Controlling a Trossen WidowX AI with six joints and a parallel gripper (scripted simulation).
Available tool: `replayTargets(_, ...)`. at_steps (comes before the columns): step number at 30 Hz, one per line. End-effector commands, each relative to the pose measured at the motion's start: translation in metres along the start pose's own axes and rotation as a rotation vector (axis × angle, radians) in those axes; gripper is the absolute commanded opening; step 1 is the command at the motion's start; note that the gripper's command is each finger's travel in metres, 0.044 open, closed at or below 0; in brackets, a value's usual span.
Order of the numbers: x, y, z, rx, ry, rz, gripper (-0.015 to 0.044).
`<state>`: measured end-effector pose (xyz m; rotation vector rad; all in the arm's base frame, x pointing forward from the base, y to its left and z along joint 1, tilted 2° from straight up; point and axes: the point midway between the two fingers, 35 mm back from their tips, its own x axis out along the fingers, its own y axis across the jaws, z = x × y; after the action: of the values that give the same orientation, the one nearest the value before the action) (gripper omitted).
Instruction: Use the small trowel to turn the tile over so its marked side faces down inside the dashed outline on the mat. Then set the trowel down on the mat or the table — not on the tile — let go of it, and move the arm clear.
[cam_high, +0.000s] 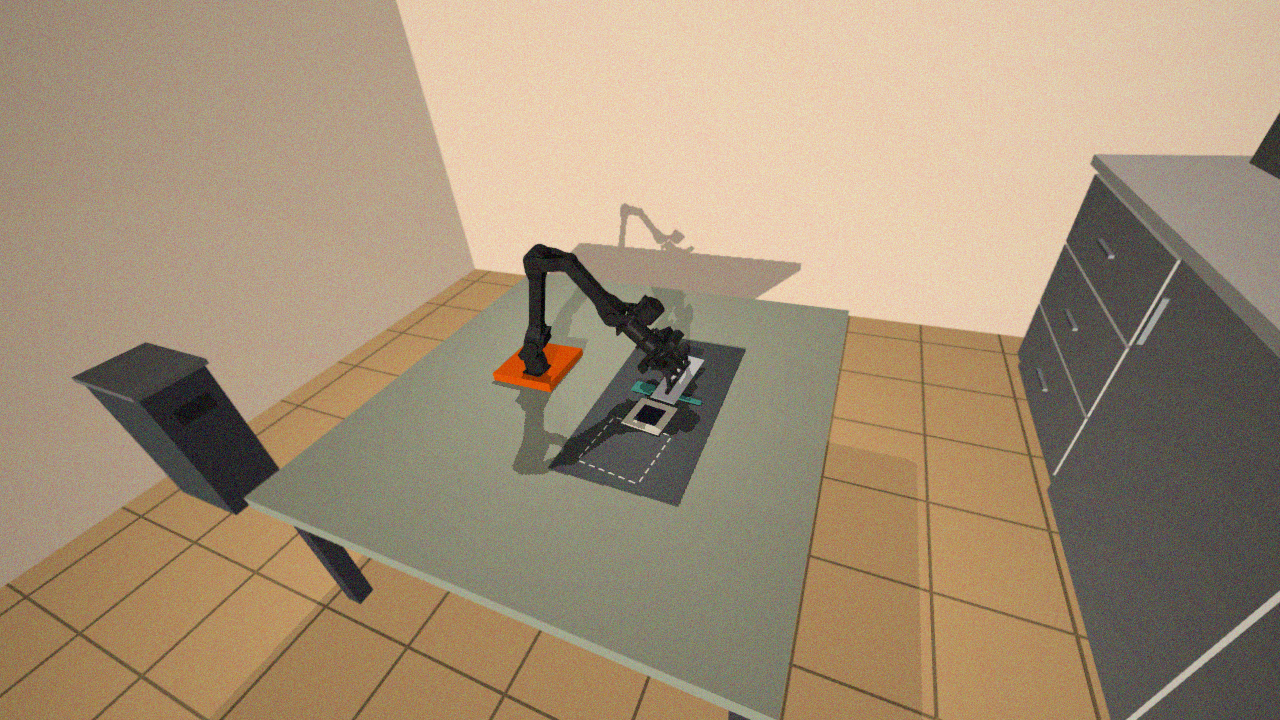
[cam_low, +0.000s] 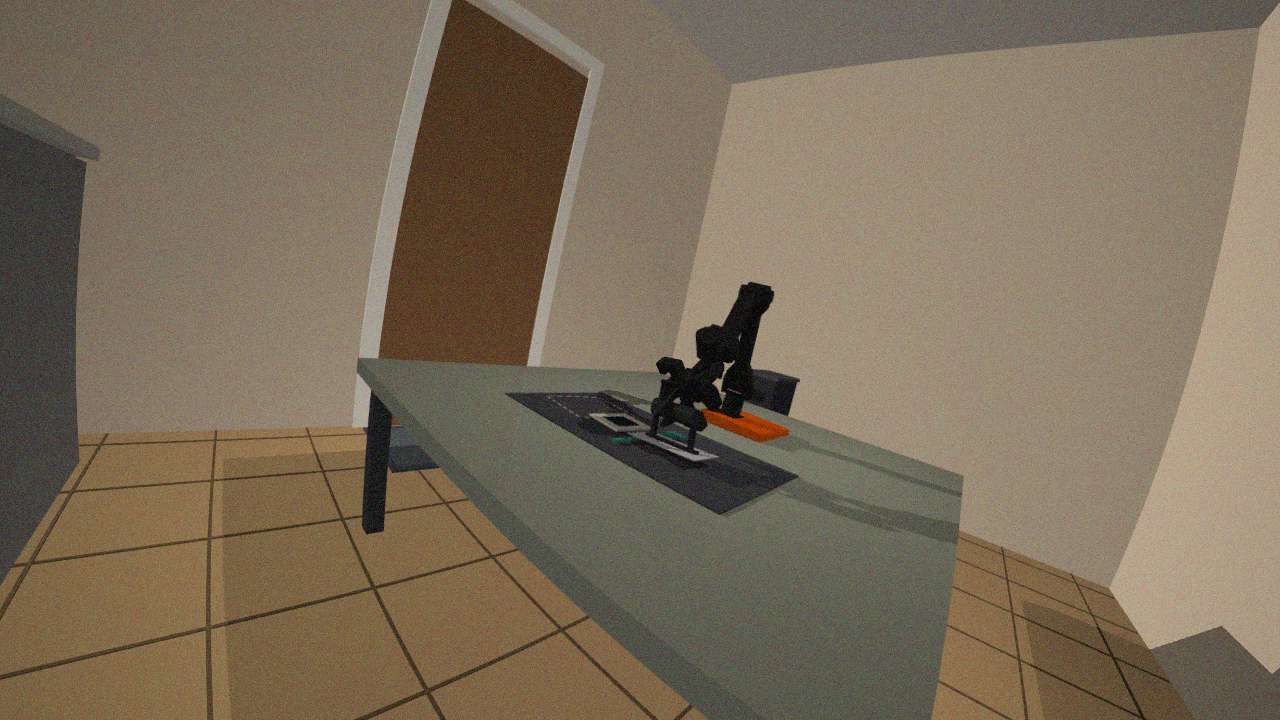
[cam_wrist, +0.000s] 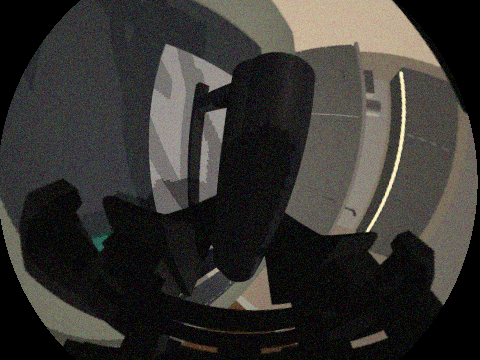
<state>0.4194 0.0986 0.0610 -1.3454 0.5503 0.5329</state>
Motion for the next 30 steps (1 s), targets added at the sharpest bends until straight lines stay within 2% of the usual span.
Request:
replayTargets(1, 0.002, 0.0, 0.001, 0.003, -0.007, -0.013, 0.0)
replayTargets(30, 0.002, -0.001, -0.039, 0.0, -0.004, -0.011, 0.0)
